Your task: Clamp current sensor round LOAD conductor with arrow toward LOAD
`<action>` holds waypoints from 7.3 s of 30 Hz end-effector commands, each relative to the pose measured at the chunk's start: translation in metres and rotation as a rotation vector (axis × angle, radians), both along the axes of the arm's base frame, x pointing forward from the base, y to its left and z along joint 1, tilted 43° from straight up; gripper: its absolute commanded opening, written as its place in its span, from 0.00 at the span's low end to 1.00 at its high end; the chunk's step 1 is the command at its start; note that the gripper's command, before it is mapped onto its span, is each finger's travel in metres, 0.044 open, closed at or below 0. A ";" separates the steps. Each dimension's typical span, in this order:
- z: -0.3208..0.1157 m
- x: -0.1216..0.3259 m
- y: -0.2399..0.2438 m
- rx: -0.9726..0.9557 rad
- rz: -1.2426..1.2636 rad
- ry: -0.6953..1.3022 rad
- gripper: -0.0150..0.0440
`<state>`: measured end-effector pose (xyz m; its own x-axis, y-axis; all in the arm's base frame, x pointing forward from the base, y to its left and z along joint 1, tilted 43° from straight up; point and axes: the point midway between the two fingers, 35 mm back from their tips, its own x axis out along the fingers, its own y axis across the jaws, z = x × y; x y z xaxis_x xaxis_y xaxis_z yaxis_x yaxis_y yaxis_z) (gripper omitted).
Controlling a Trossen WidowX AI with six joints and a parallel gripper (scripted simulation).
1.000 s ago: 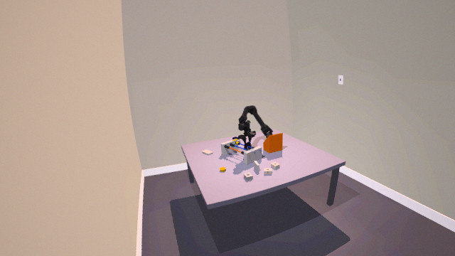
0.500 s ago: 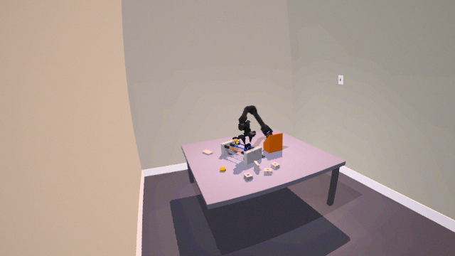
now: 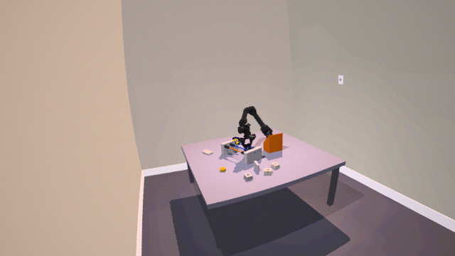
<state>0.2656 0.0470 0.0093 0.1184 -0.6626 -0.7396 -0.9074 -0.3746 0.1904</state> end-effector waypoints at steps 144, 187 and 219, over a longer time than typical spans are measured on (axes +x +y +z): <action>-0.017 -0.001 -0.016 -0.012 0.014 0.016 0.48; -0.016 -0.001 -0.015 -0.013 0.016 0.018 0.25; -0.017 0.003 -0.014 -0.014 0.016 0.018 0.25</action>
